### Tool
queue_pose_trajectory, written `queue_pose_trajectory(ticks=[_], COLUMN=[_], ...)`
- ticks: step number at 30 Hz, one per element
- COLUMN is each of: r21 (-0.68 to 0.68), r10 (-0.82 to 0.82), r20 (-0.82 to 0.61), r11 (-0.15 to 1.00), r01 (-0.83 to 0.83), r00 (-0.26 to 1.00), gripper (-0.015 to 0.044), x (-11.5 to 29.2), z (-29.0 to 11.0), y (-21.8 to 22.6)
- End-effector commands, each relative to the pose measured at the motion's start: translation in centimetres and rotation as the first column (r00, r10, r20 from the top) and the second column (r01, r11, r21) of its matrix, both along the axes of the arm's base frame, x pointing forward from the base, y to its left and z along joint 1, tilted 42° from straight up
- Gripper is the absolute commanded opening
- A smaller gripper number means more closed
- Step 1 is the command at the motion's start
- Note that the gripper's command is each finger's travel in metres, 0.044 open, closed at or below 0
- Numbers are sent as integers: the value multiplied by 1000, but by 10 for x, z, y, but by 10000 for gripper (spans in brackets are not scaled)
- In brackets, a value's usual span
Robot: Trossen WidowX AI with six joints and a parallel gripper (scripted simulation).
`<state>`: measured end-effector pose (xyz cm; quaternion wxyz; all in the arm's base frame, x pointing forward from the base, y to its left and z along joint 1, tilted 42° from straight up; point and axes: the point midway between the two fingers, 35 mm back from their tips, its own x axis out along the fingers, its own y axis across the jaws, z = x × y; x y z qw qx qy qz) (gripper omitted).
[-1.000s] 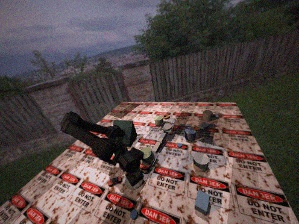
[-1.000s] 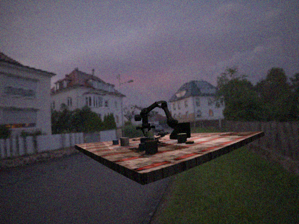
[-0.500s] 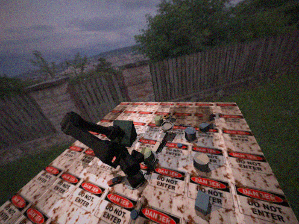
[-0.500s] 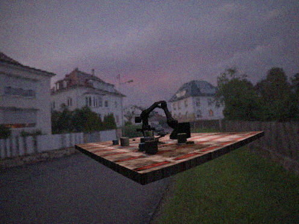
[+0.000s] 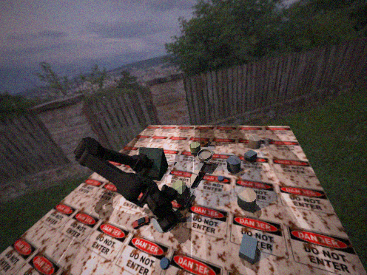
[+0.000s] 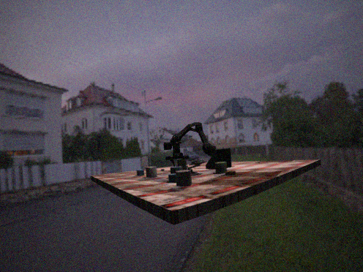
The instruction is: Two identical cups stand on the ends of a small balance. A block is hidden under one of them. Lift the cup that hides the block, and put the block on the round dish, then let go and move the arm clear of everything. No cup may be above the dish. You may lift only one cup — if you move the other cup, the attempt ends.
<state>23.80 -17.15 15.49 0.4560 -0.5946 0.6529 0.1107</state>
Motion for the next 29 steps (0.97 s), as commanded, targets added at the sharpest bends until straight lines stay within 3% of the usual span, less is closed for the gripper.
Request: queue_pose_trajectory(ticks=[1,6,21,29], r21=[-1,3,11,11], r10=[-2,-5,12,12], r20=[2,9,-11,-11], r11=[1000,1000,1000,1000], r01=[2,5,-12,-12], r00=[1000,1000,1000,1000], gripper=[315,440,440,440], x=[0,1,-12,-13], z=[0,3,64,66], y=[0,3,63,65])
